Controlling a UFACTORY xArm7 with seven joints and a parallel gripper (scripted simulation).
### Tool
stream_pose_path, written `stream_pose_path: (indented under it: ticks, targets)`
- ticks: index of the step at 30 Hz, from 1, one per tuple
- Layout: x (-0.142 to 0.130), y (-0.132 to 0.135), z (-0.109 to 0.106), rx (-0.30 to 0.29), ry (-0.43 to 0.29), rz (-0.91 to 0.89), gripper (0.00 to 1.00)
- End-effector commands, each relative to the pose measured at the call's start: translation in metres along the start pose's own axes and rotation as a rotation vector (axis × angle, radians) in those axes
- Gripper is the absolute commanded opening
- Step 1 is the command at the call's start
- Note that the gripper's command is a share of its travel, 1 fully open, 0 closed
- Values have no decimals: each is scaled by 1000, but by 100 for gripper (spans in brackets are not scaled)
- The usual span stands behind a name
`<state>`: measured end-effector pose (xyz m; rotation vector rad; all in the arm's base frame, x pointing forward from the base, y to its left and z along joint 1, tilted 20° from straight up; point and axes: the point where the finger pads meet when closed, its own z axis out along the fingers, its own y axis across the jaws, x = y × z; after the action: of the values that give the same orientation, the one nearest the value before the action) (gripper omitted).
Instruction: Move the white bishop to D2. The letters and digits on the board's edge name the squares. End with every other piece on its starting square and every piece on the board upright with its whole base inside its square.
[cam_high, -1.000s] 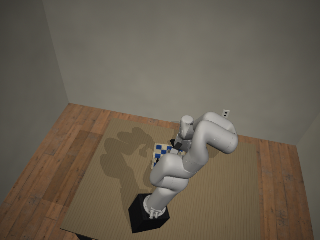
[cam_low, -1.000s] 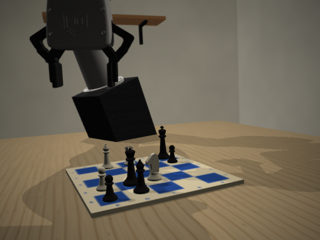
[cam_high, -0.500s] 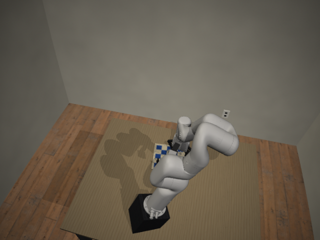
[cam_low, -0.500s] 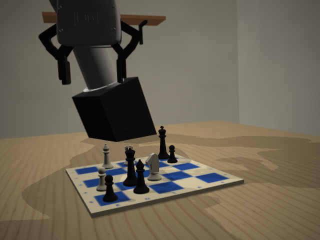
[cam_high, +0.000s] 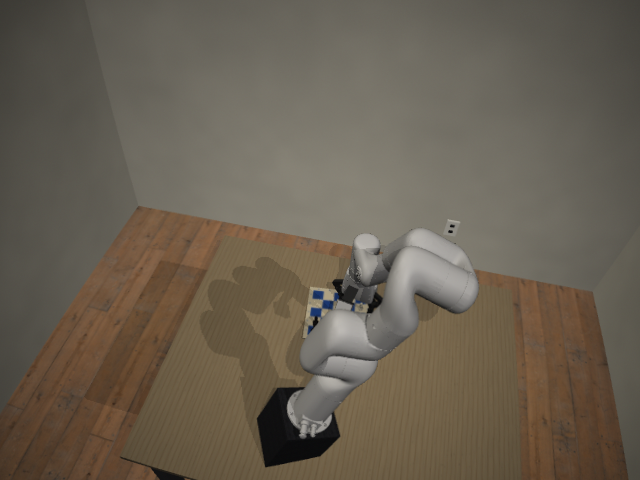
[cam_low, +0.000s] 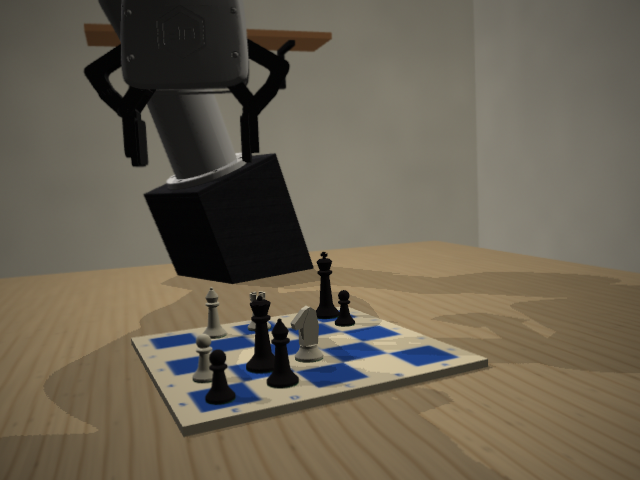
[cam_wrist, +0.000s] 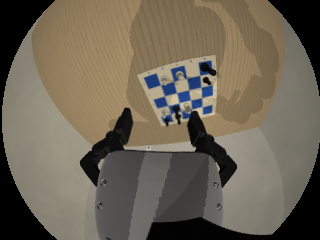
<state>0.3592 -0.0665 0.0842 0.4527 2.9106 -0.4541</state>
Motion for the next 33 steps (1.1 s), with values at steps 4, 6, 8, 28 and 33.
stream_pose_path:
  ticks: [4, 6, 8, 28, 33]
  targets:
    - [1, 6, -3, -9, -21, -24, 100]
    - [1, 6, -3, -9, -21, -24, 100]
    - [1, 6, -3, -9, -21, -24, 100]
    - [2, 6, -3, -10, -24, -20, 100]
    - [1, 6, 0, -10, -24, 77, 100]
